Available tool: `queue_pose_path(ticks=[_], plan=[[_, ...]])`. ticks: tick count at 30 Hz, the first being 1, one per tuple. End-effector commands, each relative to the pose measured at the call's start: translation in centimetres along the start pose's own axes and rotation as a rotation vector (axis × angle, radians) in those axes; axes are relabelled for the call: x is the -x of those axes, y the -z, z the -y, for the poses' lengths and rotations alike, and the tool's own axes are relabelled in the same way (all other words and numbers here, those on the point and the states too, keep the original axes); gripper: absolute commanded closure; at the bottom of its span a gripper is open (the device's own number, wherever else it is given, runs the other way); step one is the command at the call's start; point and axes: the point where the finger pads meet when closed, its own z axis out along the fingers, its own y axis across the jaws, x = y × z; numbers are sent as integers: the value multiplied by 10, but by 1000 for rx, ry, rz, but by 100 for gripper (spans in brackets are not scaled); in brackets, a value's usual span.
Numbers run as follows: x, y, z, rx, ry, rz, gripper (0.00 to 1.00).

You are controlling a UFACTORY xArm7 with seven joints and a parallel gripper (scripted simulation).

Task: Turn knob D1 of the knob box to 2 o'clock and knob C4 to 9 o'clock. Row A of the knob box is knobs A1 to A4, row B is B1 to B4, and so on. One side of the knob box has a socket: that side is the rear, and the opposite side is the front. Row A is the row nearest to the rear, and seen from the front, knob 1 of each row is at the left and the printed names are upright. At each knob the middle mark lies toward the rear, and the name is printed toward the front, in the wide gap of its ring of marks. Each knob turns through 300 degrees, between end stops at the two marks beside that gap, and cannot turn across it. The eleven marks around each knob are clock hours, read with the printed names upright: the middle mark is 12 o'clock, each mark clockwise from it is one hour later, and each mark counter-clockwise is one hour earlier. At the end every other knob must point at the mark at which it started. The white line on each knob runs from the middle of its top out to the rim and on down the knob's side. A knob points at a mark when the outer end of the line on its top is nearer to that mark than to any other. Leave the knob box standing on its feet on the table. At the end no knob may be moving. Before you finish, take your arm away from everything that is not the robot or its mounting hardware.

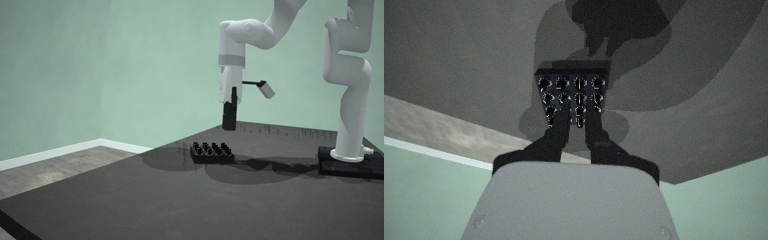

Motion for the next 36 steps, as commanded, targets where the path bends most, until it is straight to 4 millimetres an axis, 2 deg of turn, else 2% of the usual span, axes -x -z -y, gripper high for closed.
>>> queue_pose_path(ticks=[1, 24, 36], plan=[[1, 1, 0, -1, 0, 3, 81], [1, 0, 0, -1, 0, 3, 81], [1, -7, 0, -1, 0, 3, 81]])
